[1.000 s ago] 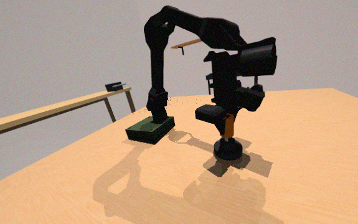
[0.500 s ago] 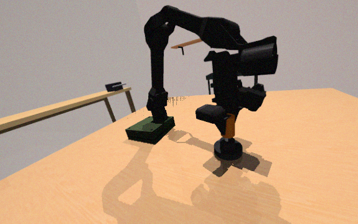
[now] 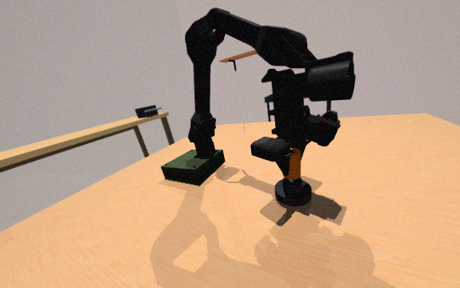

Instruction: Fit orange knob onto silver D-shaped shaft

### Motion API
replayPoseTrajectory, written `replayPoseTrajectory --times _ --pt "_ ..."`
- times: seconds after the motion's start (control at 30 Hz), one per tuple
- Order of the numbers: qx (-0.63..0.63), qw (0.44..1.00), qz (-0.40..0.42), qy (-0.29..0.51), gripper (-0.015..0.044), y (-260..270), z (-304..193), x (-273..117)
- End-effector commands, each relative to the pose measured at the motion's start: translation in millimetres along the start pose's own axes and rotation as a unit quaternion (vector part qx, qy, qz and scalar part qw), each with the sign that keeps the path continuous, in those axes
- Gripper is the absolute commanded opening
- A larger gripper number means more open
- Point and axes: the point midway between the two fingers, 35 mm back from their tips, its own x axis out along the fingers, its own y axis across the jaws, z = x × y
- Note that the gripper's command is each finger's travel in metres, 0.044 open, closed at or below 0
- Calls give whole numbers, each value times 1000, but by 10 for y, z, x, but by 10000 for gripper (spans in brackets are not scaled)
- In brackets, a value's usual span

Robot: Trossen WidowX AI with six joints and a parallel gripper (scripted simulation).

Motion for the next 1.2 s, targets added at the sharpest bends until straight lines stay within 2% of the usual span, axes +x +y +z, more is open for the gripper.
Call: replayPoseTrajectory --times 0.0,0.9,1.17 --pt "1 1000 -1 -2 0 -3 -11 22" --pt "-1 1000 0 -3 0 2 -2 131" --pt "-1 1000 0 -3 210 2 -2 131"
